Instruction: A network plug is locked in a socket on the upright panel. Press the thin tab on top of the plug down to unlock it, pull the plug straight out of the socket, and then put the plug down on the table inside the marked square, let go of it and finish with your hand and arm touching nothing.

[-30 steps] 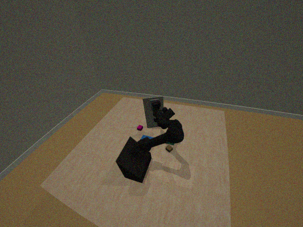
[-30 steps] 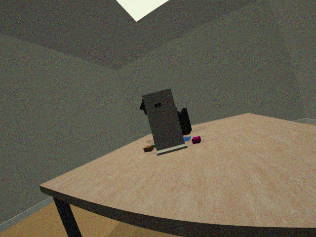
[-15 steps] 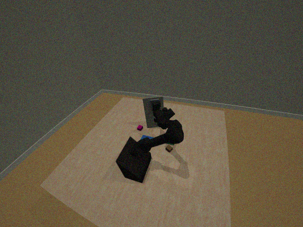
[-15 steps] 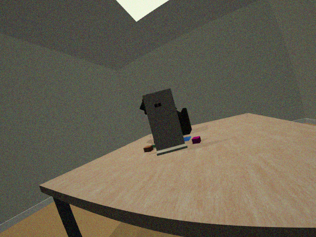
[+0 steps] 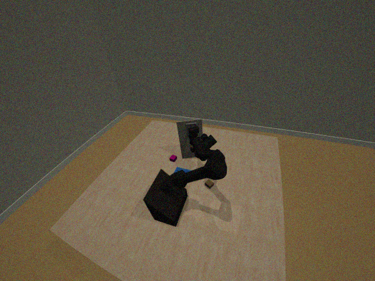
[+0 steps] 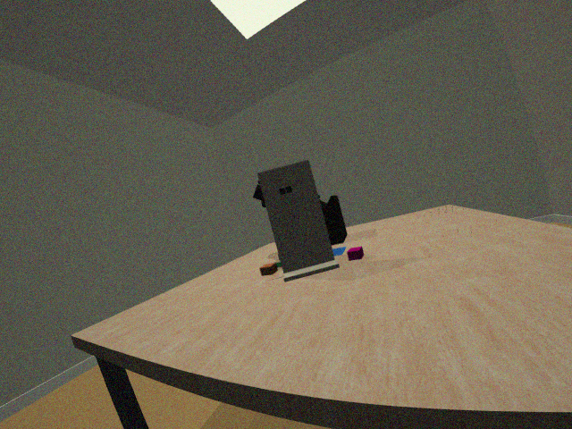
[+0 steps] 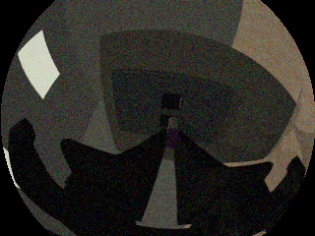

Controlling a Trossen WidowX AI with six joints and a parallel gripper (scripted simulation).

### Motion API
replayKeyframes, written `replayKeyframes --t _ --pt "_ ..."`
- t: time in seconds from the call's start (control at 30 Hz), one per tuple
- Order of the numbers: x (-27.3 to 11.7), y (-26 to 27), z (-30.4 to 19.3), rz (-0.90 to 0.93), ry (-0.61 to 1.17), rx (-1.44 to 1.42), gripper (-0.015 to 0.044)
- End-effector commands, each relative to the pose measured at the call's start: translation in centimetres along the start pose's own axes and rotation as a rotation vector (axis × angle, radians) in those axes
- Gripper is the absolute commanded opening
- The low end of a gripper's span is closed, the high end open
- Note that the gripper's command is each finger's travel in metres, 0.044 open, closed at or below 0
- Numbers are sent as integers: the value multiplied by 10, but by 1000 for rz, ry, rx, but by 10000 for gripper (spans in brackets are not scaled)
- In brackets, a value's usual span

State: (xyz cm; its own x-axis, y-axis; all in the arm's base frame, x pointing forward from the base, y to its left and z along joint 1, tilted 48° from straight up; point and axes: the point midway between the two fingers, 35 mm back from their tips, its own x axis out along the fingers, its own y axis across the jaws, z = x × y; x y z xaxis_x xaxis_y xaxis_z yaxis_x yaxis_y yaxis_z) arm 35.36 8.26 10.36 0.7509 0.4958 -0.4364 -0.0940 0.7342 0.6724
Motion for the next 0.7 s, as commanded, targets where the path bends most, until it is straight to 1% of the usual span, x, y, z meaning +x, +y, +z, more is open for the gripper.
replayKeyframes --t 0.0,0.67 --pt "-4 0 -1 -1 -3 -3 0" --pt "-14 0 -2 -1 -2 -3 0"
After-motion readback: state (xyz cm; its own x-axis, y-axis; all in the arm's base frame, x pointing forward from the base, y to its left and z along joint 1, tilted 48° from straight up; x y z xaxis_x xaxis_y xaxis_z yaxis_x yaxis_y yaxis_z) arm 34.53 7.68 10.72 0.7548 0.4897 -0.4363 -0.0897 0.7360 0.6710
